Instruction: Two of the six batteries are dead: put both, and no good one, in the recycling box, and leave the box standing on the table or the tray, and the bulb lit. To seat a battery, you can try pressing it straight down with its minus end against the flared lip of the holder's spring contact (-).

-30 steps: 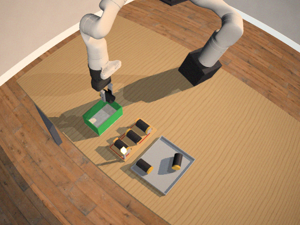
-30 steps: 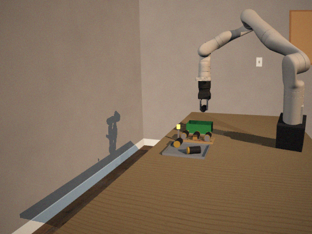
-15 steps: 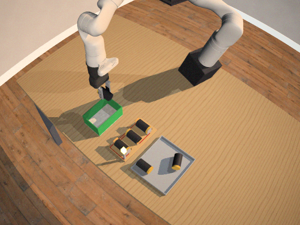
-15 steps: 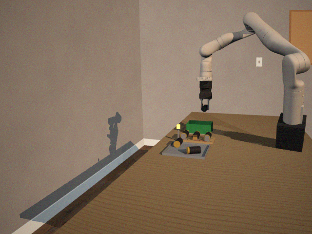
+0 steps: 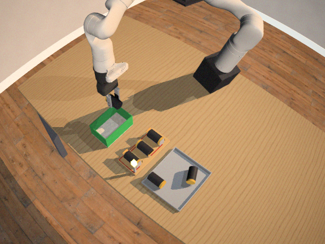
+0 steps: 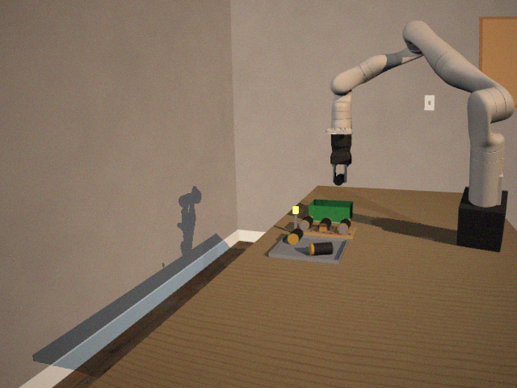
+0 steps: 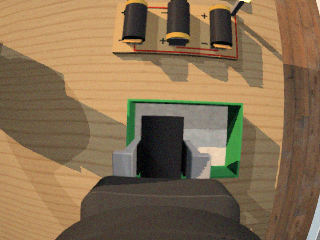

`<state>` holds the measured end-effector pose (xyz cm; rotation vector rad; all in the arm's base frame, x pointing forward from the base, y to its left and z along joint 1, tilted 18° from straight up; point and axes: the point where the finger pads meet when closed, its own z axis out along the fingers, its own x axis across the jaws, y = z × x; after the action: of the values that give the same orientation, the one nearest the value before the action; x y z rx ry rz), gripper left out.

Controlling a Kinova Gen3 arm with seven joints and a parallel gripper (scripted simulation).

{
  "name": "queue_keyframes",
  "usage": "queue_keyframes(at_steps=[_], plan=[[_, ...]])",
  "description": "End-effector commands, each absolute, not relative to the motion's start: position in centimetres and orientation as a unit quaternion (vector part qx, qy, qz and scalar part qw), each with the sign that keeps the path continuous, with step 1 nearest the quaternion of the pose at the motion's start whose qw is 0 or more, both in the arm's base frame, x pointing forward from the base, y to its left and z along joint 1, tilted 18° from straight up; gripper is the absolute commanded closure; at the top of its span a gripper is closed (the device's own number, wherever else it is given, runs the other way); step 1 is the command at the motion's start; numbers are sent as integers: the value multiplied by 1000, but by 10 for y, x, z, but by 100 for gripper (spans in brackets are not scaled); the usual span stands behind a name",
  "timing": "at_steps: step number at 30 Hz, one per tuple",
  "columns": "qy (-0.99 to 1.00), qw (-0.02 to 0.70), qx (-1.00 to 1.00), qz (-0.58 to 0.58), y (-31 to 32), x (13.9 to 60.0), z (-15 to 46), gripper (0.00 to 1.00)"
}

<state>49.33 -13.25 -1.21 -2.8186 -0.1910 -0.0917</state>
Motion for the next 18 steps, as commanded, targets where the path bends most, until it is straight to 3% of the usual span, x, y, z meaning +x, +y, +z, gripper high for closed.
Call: queue_keyframes(at_steps=[1,12,18], plan=[[-66,156,-985,-33,-133,494,-11,43],[-66,156,-985,-33,-132,494,-15,43],[-66,156,-985,-33,-114,497,-69,43]])
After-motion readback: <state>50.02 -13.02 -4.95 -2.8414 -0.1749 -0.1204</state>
